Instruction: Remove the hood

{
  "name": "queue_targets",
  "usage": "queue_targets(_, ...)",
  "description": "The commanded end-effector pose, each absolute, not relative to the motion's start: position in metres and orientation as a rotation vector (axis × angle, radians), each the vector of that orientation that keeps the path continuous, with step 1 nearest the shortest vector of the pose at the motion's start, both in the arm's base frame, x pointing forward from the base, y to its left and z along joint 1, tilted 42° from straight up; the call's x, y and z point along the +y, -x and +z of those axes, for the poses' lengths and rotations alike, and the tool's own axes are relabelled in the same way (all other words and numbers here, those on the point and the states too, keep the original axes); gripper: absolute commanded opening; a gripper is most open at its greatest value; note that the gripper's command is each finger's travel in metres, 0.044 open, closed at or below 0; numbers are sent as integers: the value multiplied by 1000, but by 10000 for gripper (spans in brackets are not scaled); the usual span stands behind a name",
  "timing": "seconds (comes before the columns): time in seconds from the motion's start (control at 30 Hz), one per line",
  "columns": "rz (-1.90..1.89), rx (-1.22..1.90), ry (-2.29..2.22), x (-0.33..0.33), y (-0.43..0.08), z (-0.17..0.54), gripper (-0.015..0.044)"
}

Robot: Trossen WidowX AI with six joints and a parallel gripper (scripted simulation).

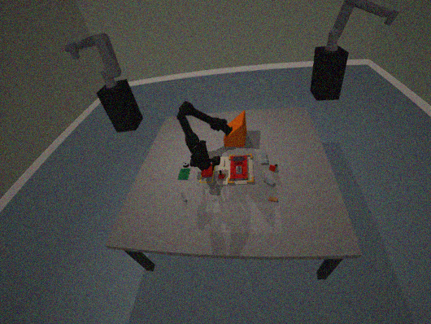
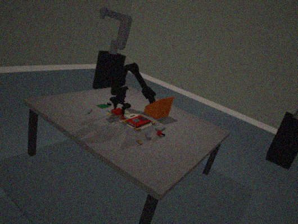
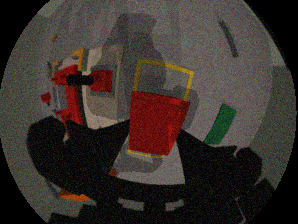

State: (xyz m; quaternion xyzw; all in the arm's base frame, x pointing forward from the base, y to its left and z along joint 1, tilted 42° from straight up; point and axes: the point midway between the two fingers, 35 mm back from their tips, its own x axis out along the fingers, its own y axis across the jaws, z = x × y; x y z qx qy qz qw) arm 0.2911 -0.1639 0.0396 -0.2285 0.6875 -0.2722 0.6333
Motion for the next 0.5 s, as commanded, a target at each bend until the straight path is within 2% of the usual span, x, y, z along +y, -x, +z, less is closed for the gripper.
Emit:
queue_targets(0.0, -623, 1572, 522, -164, -291, 40, 394)
queue_targets(0.07, -623, 1572, 521, -162, -292, 42, 440)
queue_targets(0.3, -624, 1575, 523, -117, -299, 91, 440)
queue_targets(0.47, -625, 1575, 523, -115, -299, 93, 440)
